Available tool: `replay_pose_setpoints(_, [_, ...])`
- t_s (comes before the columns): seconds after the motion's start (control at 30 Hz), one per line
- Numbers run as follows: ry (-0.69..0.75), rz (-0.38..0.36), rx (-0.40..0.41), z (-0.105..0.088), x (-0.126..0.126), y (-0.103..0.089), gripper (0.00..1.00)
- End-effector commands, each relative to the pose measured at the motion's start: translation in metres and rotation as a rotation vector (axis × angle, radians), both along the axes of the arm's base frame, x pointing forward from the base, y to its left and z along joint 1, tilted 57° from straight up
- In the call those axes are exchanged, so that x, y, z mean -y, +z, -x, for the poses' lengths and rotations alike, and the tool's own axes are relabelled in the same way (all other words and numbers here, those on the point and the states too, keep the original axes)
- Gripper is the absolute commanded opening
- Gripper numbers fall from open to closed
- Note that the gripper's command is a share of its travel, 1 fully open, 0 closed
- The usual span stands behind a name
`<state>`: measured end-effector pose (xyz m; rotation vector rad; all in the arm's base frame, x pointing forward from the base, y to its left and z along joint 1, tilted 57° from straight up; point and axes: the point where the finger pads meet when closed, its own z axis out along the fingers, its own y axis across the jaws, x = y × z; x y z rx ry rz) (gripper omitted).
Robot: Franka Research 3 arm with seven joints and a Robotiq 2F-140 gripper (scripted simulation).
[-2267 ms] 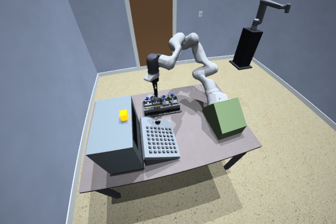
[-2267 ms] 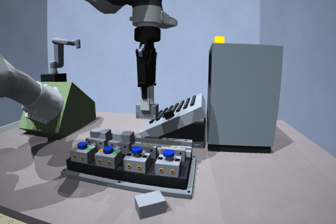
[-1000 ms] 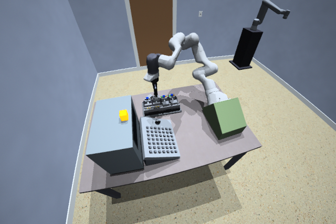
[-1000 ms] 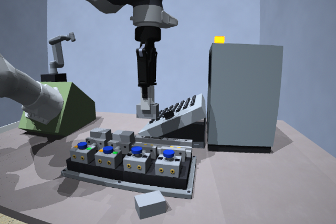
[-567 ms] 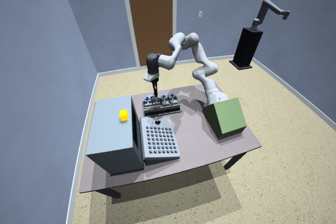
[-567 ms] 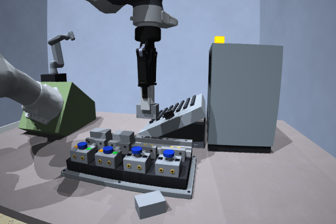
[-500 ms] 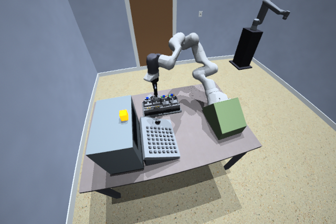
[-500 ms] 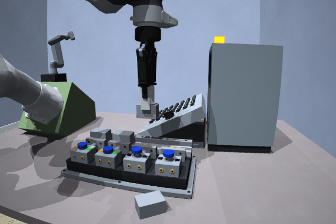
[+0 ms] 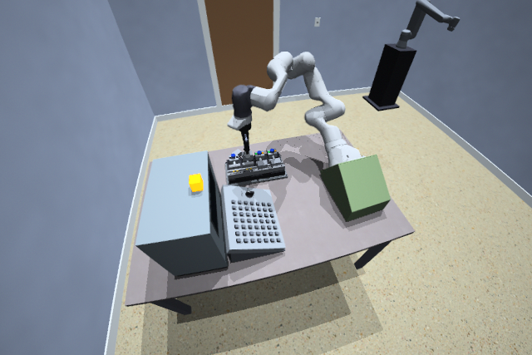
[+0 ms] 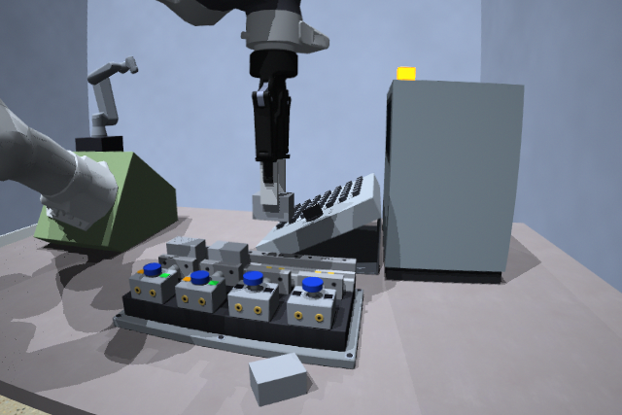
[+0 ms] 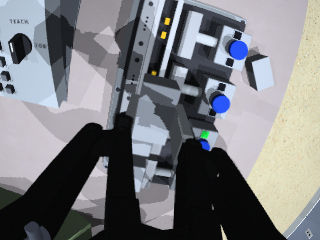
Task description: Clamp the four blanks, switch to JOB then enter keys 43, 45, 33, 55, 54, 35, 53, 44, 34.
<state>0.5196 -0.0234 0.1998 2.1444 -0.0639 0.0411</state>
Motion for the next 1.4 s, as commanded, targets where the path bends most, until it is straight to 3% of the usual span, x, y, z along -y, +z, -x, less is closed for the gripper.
replay_pose_setpoints(0.0, [0.002, -0.001, 0.004, -0.001, 0.001, -0.002, 0.00])
replay_pose_setpoints(1.37, [0.002, -0.001, 0.003, -0.001, 0.044, -0.030, 0.00])
